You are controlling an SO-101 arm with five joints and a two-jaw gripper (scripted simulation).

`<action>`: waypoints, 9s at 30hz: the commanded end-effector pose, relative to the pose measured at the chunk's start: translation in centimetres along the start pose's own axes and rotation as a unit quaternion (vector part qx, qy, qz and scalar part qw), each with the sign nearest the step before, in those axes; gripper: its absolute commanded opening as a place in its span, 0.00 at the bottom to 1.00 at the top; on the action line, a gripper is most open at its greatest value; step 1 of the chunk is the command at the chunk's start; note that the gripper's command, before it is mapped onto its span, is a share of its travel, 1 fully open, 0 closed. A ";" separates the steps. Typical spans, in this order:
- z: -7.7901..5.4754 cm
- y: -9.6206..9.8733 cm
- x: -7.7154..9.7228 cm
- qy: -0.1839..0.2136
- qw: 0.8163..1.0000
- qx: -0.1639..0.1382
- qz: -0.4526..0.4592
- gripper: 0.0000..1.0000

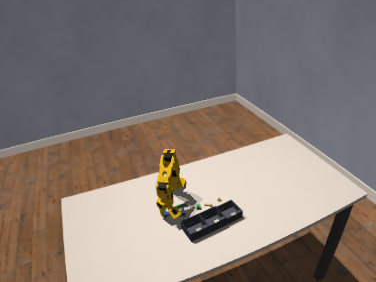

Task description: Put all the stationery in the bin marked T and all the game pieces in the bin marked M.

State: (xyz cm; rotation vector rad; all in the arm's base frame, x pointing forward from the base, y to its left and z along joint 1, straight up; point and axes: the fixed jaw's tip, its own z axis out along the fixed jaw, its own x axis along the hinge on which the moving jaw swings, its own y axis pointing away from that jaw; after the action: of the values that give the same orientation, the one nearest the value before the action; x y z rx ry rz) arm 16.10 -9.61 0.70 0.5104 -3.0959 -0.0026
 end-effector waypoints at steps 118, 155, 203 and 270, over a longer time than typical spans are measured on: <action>-7.7 3.8 -6.3 -0.041 0.999 0.024 0.025 0.00; -8.6 7.0 -10.6 -0.084 0.995 0.026 0.043 0.00; -8.7 11.5 -16.5 -0.148 0.987 0.010 0.064 0.00; -7.1 11.8 -16.9 -0.157 0.985 0.008 0.065 0.00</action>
State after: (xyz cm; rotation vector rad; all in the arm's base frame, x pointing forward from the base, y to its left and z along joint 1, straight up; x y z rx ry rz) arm 27.78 6.65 5.96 0.3295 -3.3505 -0.0403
